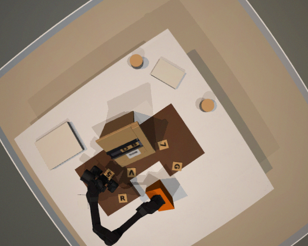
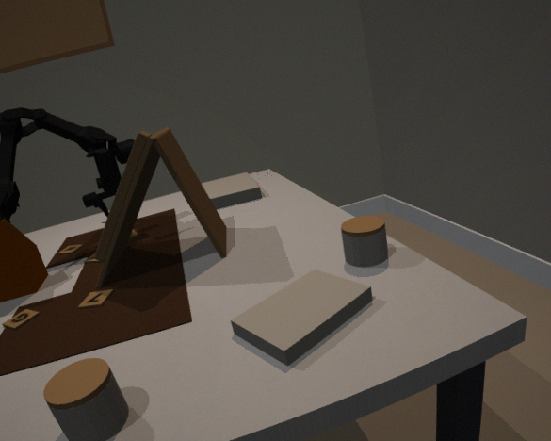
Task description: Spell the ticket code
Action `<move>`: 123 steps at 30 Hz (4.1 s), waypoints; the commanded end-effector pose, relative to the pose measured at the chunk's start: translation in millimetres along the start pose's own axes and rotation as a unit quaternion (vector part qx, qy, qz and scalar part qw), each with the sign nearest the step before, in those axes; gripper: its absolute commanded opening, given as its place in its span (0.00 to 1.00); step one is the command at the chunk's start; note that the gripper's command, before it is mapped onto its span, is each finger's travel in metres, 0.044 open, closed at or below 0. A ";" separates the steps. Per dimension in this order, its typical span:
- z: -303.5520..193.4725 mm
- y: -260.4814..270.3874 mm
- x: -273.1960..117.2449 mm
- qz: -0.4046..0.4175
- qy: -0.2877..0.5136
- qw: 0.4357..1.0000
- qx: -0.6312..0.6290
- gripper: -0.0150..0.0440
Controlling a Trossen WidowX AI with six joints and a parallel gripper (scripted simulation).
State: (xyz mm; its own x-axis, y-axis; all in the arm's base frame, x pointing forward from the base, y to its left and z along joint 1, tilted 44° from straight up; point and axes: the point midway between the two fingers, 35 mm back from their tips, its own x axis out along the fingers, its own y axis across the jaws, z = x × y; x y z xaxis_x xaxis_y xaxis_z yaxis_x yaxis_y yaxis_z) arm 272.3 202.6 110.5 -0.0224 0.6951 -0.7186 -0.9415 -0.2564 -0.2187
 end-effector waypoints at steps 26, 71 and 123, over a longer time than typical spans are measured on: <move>1.6 4.3 40.5 0.000 0.000 1.000 0.000 0.83; 0.8 5.3 45.0 0.000 0.000 1.000 0.001 0.25; -6.8 5.0 22.8 -0.003 0.005 1.000 0.012 0.25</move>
State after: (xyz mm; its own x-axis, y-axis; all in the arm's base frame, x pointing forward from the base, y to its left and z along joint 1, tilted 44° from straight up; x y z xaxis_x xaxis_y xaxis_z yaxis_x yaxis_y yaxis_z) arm 268.5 212.9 88.7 -0.0212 0.6921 -0.7215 -0.9436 -0.2524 -0.2144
